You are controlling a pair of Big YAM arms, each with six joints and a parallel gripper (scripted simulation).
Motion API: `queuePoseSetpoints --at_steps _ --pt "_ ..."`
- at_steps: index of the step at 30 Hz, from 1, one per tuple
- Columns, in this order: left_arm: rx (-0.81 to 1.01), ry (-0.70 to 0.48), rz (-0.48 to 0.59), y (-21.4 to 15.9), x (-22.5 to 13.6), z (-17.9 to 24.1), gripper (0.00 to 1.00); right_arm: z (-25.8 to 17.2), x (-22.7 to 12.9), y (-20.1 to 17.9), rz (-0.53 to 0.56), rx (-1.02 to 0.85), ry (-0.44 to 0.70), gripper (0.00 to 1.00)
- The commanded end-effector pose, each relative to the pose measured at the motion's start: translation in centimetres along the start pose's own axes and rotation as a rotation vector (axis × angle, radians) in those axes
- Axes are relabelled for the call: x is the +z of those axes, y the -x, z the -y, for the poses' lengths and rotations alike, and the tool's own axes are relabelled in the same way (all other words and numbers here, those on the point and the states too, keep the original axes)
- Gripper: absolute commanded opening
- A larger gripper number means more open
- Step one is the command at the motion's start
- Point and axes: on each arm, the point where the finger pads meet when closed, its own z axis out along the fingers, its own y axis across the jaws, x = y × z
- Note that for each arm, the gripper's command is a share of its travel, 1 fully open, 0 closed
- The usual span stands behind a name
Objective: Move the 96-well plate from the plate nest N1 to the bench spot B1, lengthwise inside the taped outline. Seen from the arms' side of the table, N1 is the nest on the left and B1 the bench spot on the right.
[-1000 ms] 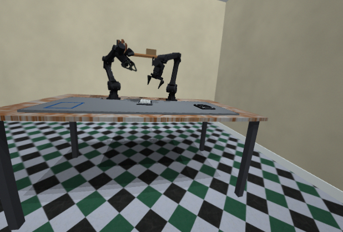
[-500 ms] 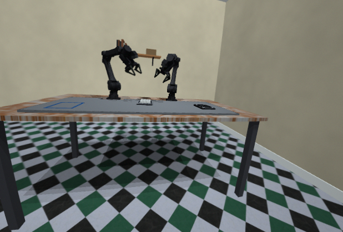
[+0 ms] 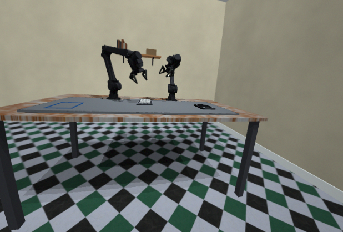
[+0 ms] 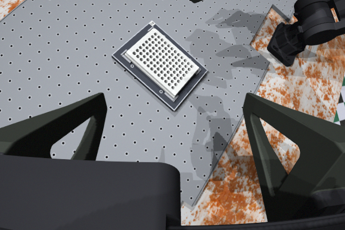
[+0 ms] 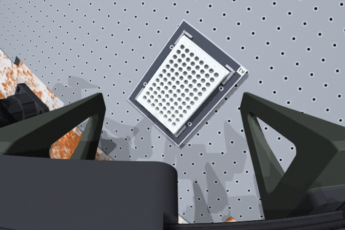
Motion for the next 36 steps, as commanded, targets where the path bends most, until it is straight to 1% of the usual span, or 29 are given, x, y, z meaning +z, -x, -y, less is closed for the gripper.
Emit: queuePoseSetpoints --at_steps 1,7,9,12,16,21,24,29,35,36 --pt "0.214 -0.005 0.117 0.2 -2.8 0.7 1.0 -1.7 1.8 2.6 -0.032 0.246 -0.095 1.0" --pt "0.333 0.013 0.214 -0.1 -4.5 1.8 1.0 -1.4 5.6 1.0 -0.107 0.425 -0.249 1.0" --pt "0.333 0.013 0.214 -0.1 -4.5 1.8 1.0 -1.4 5.6 1.0 -0.107 0.425 -0.249 1.0" --pt "0.355 0.013 0.234 -0.2 -4.9 1.9 1.0 -1.3 7.8 -0.7 -0.162 0.534 -0.338 1.0" --pt "0.337 0.004 0.234 -1.1 -4.2 1.7 1.0 -1.8 9.6 -2.9 -0.24 0.596 -0.42 1.0" --pt "0.321 0.001 0.236 -1.4 -3.9 1.6 1.0 -2.1 10.5 -4.2 -0.293 0.596 -0.445 1.0" --pt "0.306 -0.001 0.236 -1.9 -3.5 1.4 1.0 -1.4 11.1 -5.6 -0.318 0.573 -0.457 1.0" --pt "0.306 -0.002 0.238 -2.0 -3.2 1.3 1.0 -1.0 11.3 -5.3 -0.305 0.583 -0.453 1.0" --pt "0.267 -0.001 0.234 -2.9 -2.5 0.9 1.0 -0.6 12.4 -5.7 -0.304 0.583 -0.452 1.0" --pt "0.263 0.0 0.234 -2.9 -2.4 0.8 1.0 -0.9 12.5 -5.0 -0.294 0.59 -0.446 1.0"
